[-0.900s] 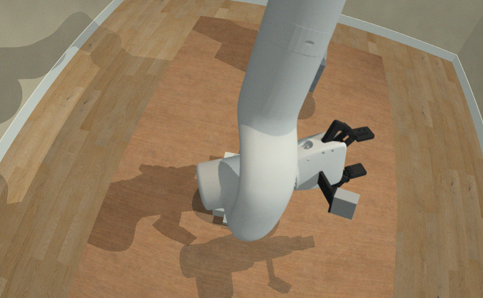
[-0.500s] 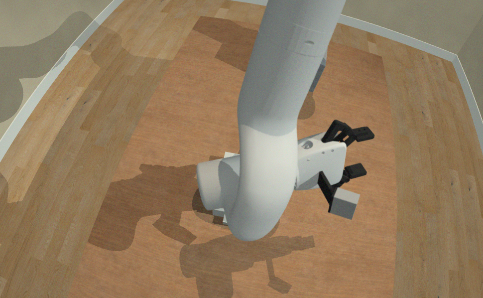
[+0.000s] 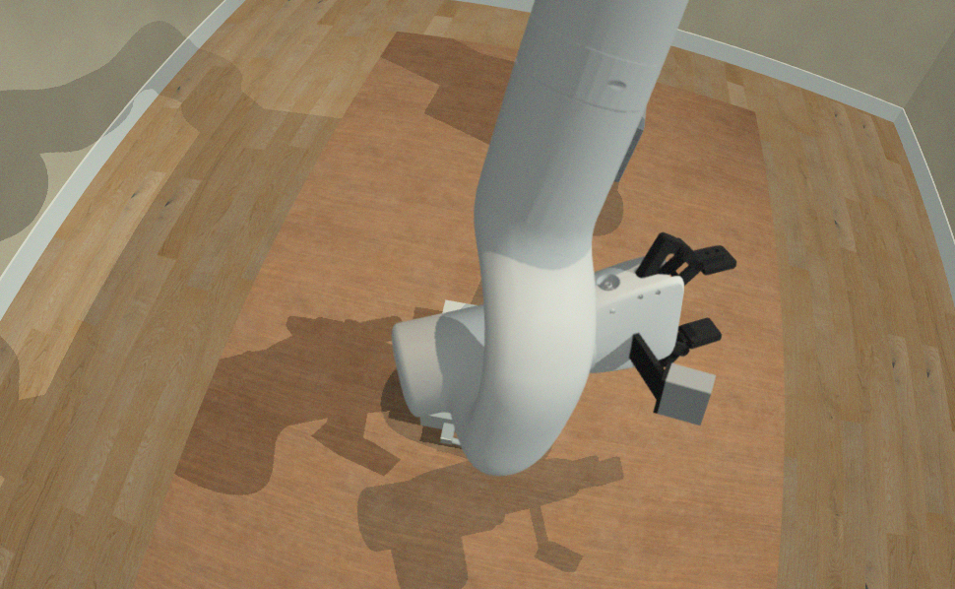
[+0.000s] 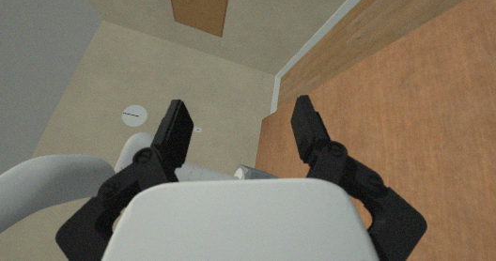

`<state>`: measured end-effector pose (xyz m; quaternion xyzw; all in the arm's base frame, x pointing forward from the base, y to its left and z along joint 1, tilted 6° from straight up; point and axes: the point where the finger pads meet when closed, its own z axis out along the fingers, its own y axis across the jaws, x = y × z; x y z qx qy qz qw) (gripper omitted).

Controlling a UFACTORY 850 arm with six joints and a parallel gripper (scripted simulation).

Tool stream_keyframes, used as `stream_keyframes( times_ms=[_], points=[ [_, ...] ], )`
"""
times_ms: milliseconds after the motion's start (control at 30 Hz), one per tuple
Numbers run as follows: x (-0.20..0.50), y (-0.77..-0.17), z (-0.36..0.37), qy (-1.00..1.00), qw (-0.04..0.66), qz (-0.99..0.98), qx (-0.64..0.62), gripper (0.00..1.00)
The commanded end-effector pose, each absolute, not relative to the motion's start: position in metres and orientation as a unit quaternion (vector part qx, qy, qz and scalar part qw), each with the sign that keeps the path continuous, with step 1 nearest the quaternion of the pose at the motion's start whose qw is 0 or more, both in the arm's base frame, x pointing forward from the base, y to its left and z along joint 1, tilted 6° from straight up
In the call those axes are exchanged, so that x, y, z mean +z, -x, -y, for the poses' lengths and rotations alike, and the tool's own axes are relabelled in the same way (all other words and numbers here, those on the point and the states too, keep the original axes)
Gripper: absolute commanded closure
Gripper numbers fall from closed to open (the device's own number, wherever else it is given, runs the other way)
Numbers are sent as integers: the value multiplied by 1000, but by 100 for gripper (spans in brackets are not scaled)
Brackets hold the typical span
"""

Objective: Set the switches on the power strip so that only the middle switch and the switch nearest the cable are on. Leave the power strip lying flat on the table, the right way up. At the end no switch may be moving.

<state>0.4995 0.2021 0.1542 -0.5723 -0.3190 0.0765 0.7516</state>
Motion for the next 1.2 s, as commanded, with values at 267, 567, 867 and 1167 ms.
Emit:
stream_keyframes(
  times_ms=[267, 567, 867, 1167],
  points=[
    [92, -418, -160, 526, 638, 548, 127, 0],
    [47, -381, -91, 394, 544, 722, 166, 0],
    [16, -385, -26, 215, 464, 837, 196, 0],
    [-2, -409, 13, -4, 380, 900, 215, 0]
  ],
)
